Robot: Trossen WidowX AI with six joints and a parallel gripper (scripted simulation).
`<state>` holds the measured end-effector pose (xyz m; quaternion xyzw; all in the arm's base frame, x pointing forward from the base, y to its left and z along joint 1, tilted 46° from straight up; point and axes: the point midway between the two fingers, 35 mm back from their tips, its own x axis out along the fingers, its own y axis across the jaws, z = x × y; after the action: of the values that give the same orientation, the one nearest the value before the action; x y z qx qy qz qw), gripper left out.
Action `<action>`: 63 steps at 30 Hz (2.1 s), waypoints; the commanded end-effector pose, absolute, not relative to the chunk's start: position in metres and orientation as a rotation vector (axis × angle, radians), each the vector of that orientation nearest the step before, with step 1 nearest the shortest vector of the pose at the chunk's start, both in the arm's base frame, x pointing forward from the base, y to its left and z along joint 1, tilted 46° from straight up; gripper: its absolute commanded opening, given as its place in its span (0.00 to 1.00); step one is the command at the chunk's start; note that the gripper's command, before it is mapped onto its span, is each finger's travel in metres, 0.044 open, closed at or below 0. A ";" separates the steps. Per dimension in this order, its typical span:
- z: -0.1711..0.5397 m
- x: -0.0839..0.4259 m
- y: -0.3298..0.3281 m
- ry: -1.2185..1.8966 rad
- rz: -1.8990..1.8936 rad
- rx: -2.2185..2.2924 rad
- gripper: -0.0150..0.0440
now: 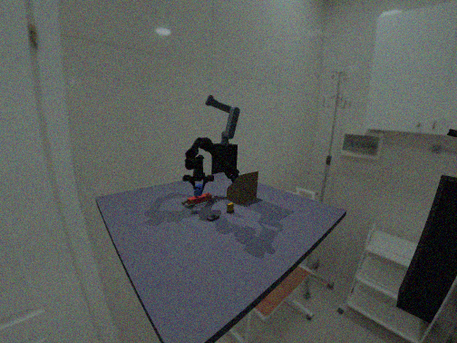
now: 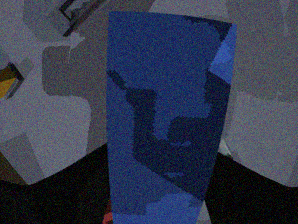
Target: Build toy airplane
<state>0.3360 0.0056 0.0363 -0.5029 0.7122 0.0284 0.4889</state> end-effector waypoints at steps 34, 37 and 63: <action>0.089 0.283 -0.085 1.802 0.657 -1.703 0.25; 0.091 0.281 -0.088 1.803 0.682 -1.721 0.25; 0.086 0.281 -0.093 1.803 0.683 -1.721 0.59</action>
<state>0.2823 -0.0900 0.0887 -0.6401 0.6695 0.2522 0.2802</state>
